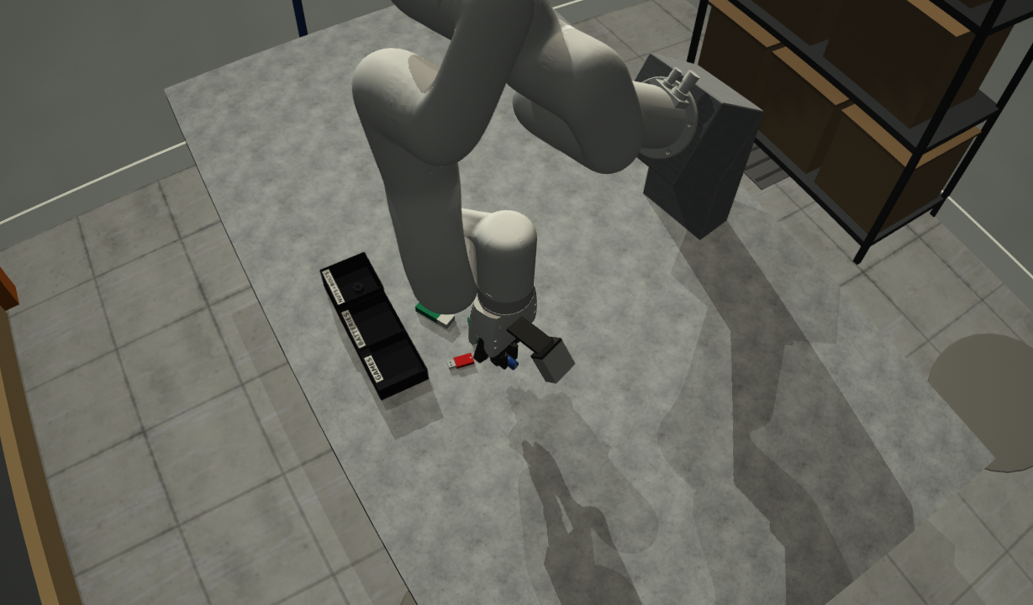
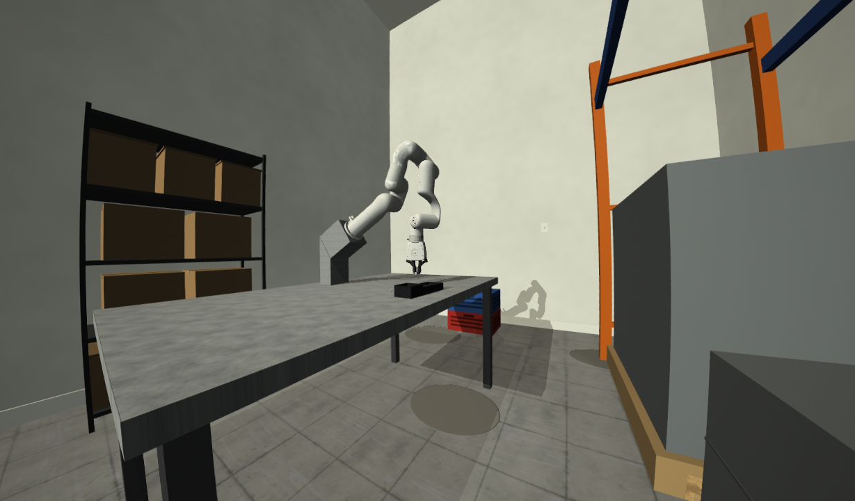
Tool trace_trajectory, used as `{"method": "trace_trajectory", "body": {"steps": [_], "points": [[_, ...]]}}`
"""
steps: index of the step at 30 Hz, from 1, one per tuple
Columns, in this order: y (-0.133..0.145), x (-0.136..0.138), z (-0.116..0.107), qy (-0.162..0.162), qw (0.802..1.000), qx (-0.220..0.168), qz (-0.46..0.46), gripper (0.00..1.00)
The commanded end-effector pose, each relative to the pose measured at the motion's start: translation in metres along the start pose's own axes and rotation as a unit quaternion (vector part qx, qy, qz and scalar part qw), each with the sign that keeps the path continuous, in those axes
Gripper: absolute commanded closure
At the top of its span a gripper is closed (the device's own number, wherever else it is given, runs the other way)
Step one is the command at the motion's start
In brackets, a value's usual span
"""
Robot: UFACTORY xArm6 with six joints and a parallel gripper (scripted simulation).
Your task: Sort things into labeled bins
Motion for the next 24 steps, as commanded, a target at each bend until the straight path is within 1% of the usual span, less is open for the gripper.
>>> {"method": "trace_trajectory", "body": {"steps": [1,7,9,14,17,20,22,23,24], "points": [[0.000,0.000,-0.001,0.000,1.000,-0.001,0.000,1.00],[0.000,0.000,-0.001,0.000,1.000,-0.001,0.000,1.00],[0.000,0.000,-0.007,0.000,1.000,-0.001,0.000,1.00],[0.000,0.000,-0.007,0.000,1.000,-0.001,0.000,1.00],[0.017,0.006,-0.007,0.000,0.997,-0.001,-0.075,1.00],[0.034,0.011,-0.007,0.000,0.994,-0.001,-0.113,1.00],[0.034,0.011,-0.007,0.000,0.994,-0.001,-0.113,1.00],[0.040,0.013,-0.007,0.000,0.988,-0.002,-0.153,1.00],[0.045,0.015,-0.007,0.000,0.987,-0.004,-0.164,1.00]]}}
Point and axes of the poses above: the point where the finger pads meet when closed, its own z axis out along the fingers, its own x axis across the jaws, y = z × x, the point moved 5 cm from there along -z, back along the fingers, and after that the axes turned 1 degree about -z, right-handed, at the moved point
